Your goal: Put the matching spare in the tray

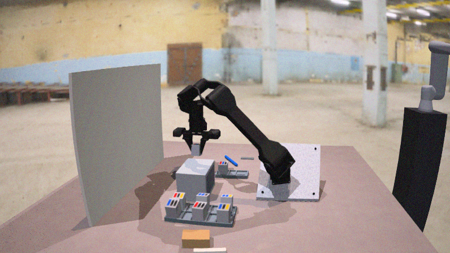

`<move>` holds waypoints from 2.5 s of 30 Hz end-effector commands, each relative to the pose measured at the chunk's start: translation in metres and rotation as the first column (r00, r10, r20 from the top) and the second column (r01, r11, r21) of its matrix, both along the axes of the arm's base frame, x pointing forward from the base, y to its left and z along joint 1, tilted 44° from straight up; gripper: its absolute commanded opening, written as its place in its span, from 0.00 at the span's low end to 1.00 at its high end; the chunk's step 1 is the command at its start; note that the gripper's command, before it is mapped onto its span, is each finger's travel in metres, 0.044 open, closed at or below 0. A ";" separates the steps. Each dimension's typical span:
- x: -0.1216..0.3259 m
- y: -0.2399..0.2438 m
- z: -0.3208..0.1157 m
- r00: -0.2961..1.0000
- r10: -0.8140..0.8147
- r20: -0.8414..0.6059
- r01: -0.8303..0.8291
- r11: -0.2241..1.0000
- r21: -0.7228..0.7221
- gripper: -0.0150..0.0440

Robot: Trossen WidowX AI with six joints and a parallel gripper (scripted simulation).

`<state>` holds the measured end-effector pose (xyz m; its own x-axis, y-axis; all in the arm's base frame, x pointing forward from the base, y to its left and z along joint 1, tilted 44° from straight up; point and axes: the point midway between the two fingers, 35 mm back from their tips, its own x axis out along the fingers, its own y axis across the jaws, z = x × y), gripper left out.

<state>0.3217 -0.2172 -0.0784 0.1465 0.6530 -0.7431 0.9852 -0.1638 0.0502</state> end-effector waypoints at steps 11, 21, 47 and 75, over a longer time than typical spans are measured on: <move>0.000 0.009 -0.008 1.000 -0.003 -0.004 0.003 1.000 0.008 0.25; 0.001 0.015 -0.014 1.000 -0.001 -0.004 0.001 1.000 0.010 0.25; 0.001 0.030 -0.028 1.000 0.003 -0.005 -0.003 1.000 0.014 0.25; 0.001 0.040 -0.037 1.000 0.011 -0.003 -0.011 1.000 0.012 0.52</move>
